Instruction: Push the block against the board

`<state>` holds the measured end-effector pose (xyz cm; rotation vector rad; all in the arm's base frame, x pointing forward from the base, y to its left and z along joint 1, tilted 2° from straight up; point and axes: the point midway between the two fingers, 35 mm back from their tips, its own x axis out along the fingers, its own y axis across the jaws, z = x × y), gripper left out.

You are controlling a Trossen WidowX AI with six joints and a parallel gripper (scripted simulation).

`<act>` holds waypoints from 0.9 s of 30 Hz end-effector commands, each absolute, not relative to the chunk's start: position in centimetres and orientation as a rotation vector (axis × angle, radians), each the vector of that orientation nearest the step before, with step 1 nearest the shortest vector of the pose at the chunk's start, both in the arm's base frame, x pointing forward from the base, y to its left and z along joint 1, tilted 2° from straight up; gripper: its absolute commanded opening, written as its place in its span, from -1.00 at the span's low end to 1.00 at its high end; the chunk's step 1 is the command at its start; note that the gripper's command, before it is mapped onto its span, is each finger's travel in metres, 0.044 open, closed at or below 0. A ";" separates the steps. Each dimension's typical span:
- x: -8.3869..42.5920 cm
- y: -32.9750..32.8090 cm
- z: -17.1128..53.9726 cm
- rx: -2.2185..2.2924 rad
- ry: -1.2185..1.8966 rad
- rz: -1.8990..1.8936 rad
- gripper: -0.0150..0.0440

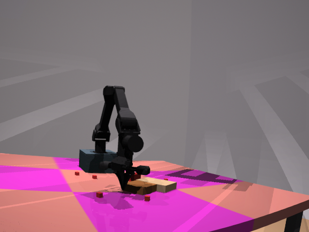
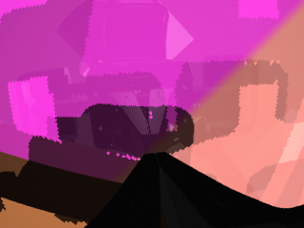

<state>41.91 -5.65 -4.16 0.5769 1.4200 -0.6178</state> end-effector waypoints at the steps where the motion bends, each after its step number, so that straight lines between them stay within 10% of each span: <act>1: 41.6 -4.9 -4.3 0.579 1.427 -0.614 -0.49; 27: 43.9 -7.2 -4.0 0.578 1.425 -0.614 -0.49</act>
